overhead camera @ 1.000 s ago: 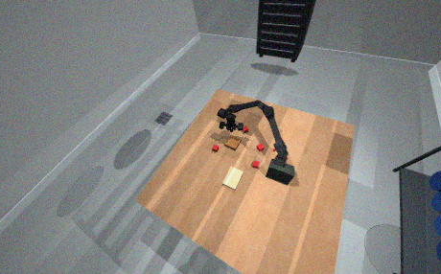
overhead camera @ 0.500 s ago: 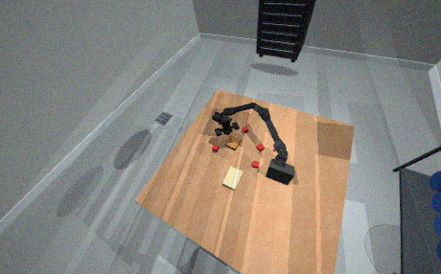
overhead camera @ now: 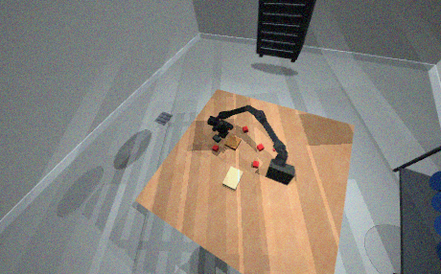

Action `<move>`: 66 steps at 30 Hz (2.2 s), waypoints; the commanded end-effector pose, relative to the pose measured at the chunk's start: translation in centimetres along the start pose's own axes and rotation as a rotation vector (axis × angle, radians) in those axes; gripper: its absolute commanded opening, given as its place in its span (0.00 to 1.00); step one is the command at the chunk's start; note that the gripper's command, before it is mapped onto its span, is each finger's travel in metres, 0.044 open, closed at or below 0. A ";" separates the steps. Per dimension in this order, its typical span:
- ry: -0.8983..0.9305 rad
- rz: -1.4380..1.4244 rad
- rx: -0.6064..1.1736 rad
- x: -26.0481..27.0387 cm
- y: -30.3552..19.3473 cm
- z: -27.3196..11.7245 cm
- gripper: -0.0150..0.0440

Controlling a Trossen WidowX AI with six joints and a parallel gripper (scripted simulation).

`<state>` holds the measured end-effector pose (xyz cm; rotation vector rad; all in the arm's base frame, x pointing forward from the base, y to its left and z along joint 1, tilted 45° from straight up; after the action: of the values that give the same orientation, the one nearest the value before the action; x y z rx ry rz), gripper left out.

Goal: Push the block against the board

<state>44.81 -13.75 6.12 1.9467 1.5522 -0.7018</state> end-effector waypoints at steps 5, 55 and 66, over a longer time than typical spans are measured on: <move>-0.006 -0.184 0.000 1.6 0.4 0.1 0.25; -0.009 -0.186 0.002 1.5 -2.2 5.6 0.25; -0.009 -0.185 0.001 1.6 -0.3 5.6 0.25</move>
<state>43.93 -16.42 1.23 1.8183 1.7347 -0.7778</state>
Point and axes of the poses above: the point midway between the two fingers, 35 mm back from their tips, its own z axis out along the fingers, its own x axis across the jaws, y = z × x, the point moved 2 cm from there along -z, back along the fingers, and after that the axes turned 11 degrees about -z, right-handed, at the moved point
